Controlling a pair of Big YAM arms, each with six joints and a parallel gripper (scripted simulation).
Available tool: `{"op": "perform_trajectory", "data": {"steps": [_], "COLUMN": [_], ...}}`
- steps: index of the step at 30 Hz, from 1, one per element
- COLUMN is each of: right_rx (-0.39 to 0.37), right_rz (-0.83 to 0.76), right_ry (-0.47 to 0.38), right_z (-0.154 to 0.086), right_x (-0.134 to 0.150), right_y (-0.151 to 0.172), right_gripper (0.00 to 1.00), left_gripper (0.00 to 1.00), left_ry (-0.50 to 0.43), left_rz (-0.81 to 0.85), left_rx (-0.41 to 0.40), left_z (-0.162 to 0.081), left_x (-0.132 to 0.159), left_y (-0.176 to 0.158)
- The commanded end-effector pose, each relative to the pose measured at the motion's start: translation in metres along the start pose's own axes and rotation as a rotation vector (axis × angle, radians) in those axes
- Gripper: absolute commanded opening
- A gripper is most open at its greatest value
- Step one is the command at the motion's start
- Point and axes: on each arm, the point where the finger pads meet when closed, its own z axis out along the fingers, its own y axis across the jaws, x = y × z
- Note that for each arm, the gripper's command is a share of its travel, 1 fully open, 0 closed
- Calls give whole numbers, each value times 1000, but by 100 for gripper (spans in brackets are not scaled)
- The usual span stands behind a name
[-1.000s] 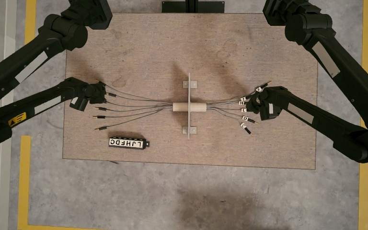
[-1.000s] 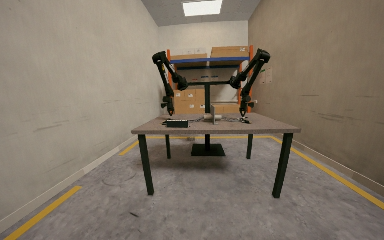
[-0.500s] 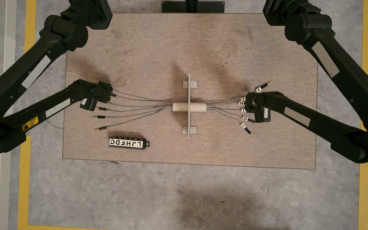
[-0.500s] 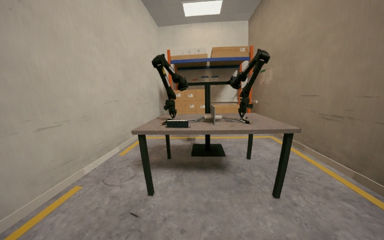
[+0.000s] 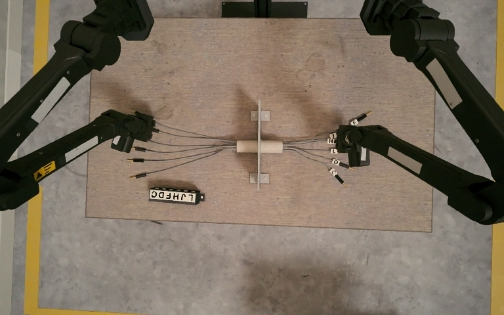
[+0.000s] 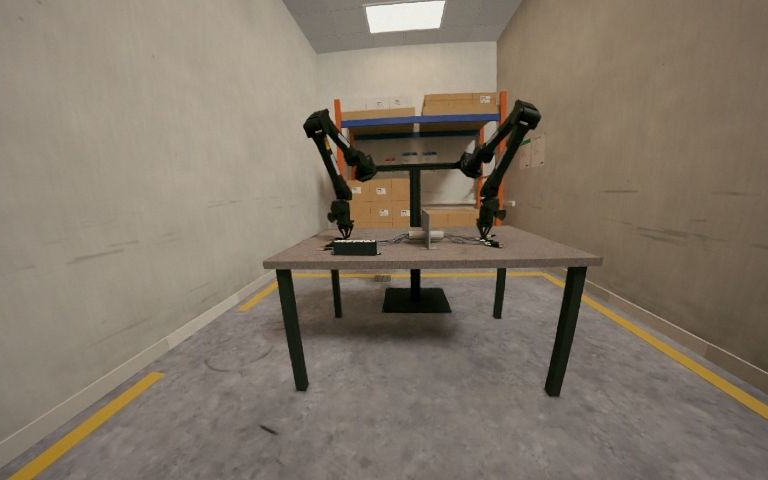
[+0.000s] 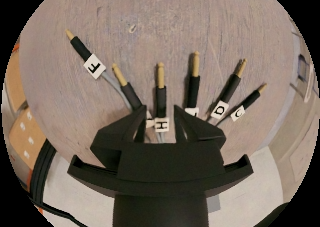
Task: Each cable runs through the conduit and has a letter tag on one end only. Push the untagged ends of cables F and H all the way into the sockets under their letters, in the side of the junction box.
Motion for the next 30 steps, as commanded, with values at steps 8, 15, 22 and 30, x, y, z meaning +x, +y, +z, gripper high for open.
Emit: {"op": "perform_trajectory", "data": {"steps": [8,15,22,30], "right_rx": [-4,7,0,-8], "right_rz": [18,19,8,19], "right_ry": [-1,0,0,-1], "right_z": [18,20,17,16], "right_x": [1,1,1,0], "right_y": [-3,-9,-4,1], "right_gripper": [35,26,18,6], "left_gripper": [35,32,22,11], "left_ry": [-6,-5,1,1], "left_rz": [-24,-23,-16,-16], "left_rx": [7,15,6,6], "left_z": [19,16,15,15], "left_x": [-4,-3,0,0], "left_y": [-2,-4,-1,-1]}}
